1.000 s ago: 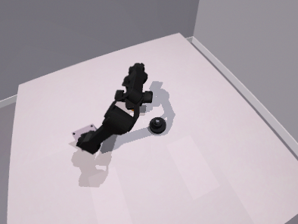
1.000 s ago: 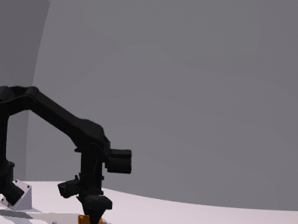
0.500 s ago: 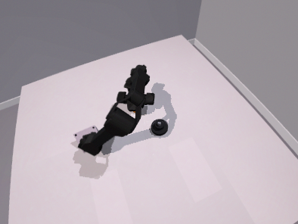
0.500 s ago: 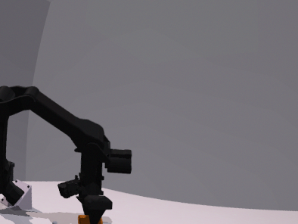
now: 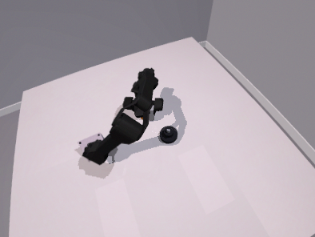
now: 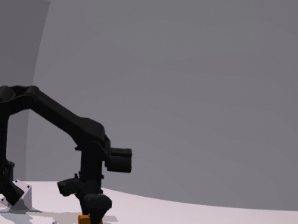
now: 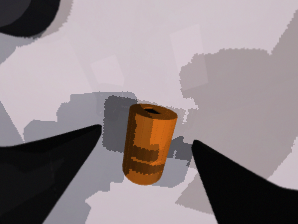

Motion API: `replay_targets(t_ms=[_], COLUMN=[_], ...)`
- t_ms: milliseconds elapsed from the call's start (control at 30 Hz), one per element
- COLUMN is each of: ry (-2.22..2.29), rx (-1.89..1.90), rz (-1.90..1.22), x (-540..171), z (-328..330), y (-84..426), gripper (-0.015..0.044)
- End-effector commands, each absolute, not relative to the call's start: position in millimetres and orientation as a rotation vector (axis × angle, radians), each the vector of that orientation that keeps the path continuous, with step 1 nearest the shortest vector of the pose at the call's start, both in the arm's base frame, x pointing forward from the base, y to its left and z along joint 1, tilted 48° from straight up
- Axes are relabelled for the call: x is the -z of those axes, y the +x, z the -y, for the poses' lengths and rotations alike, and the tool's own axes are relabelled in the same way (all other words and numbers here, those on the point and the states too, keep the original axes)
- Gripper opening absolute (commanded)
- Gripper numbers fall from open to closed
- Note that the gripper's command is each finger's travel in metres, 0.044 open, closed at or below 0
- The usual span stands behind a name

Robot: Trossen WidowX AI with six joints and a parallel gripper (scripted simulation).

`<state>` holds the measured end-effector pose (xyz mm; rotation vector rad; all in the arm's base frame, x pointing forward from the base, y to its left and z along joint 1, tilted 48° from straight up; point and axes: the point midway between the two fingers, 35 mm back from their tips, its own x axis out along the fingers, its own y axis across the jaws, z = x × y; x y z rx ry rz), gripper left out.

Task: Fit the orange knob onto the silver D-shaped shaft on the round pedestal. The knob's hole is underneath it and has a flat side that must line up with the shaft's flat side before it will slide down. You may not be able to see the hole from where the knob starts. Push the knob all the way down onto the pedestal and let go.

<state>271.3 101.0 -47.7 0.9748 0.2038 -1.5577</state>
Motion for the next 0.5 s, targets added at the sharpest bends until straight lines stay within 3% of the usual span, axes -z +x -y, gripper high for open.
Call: replay_targets(t_ms=[0,467], ry=[0.992,0.941], rx=[1.550,1.535], rz=[-0.210,-0.257], x=[27,12], z=[-128,-144], y=[270,267], gripper=[0.0440,0.0440])
